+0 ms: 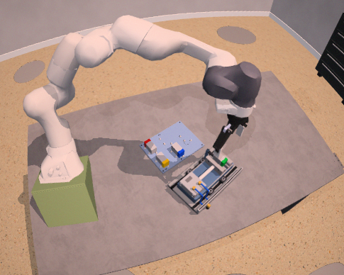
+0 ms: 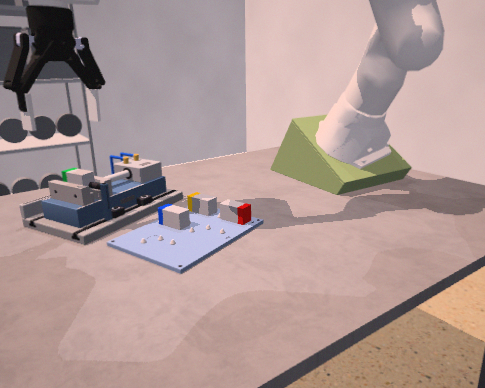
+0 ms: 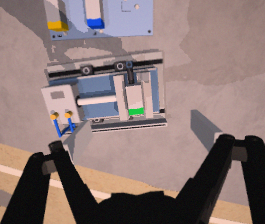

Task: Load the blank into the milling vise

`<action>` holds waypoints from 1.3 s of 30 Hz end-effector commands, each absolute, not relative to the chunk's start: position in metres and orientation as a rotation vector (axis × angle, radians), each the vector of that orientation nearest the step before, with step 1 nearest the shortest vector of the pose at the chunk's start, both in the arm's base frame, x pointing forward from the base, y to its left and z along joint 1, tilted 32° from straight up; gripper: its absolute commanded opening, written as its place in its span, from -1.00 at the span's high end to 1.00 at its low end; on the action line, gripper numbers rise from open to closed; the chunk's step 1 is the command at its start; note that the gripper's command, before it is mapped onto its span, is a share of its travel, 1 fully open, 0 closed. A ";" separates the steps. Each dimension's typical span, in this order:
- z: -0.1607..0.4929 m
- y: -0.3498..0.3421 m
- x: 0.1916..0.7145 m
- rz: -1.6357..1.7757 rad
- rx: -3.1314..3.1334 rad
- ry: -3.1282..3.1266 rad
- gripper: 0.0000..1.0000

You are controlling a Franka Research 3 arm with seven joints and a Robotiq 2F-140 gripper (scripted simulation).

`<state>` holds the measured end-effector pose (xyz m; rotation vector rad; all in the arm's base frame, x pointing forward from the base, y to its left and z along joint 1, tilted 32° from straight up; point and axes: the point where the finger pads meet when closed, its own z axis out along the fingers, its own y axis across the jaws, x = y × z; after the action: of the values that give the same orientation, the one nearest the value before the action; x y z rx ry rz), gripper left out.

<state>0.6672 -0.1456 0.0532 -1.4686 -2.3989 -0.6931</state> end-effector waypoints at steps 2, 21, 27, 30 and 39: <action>0.050 -0.140 0.658 -0.681 -1.450 -2.374 -1.00; 0.082 -0.160 0.657 -0.681 -1.450 -2.374 -1.00; 0.075 -0.155 0.657 -0.682 -1.450 -2.376 -1.00; 0.073 -0.154 0.656 -0.681 -1.450 -2.374 -1.00; 0.073 -0.154 0.656 -0.681 -1.450 -2.374 -1.00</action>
<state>0.6557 -0.1537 0.0743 -1.4442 -2.3753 -0.6831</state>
